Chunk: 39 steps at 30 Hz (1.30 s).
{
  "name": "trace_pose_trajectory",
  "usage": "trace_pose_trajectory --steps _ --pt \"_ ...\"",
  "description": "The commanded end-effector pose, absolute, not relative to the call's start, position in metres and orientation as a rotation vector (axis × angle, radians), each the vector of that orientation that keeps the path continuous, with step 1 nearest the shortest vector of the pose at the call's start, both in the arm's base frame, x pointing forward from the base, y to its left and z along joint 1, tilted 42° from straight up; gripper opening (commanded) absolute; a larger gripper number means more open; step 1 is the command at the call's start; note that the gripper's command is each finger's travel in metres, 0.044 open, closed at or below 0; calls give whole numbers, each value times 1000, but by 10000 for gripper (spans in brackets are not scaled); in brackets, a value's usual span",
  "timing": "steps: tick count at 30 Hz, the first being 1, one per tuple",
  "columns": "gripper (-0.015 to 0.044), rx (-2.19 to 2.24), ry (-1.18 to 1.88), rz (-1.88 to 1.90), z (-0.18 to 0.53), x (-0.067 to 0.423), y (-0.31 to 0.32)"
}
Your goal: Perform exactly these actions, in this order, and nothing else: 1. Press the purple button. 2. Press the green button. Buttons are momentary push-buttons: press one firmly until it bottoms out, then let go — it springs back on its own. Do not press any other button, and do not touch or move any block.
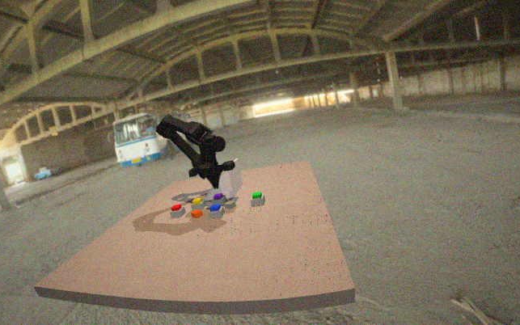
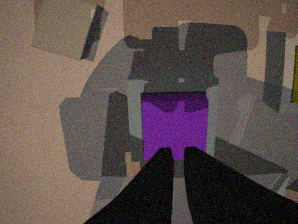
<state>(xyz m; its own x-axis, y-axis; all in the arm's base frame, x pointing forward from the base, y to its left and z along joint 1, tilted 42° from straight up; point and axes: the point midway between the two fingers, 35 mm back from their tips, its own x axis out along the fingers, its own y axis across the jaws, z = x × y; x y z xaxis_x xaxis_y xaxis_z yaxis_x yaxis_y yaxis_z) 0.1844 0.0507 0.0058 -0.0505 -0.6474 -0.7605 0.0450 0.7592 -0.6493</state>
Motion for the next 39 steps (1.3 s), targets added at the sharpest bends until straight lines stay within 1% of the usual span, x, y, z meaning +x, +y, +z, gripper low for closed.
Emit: trace_pose_trajectory --steps 1,23,39 --pt "20 -519 1532 -605 5 183 48" --pt "20 -520 1531 -606 -20 181 26" --pt "20 -520 1531 -606 -21 181 25"
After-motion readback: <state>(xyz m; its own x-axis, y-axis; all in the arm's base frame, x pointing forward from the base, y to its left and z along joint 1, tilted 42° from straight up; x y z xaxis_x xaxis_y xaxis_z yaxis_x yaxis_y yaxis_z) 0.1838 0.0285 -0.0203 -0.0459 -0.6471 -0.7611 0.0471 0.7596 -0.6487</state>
